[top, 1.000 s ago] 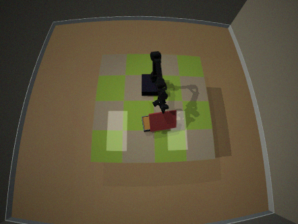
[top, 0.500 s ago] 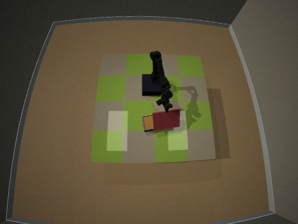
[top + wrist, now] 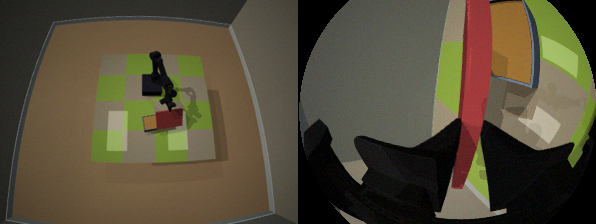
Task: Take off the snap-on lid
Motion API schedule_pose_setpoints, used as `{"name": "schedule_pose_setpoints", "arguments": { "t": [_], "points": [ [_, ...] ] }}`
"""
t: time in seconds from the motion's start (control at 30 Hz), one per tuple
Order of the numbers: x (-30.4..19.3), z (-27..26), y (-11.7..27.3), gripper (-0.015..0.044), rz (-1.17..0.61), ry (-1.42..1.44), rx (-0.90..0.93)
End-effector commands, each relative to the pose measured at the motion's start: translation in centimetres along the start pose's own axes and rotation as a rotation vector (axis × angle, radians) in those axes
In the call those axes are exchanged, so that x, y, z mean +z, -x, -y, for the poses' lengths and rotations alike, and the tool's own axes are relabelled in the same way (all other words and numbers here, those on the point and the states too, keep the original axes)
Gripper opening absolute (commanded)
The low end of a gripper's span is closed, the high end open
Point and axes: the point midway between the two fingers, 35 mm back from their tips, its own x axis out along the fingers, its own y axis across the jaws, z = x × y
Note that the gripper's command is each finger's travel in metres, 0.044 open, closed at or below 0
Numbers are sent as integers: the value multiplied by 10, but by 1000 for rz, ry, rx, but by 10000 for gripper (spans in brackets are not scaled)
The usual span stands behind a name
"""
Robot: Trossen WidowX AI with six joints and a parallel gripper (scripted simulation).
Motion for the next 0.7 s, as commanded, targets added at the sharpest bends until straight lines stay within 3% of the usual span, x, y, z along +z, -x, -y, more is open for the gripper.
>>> {"name": "schedule_pose_setpoints", "arguments": {
  "t": [0.0,0.67],
  "points": [
    [-7,-2,1,0,2,-5,8],
    [-47,1,5,0,0,-8,7]
  ]
}}
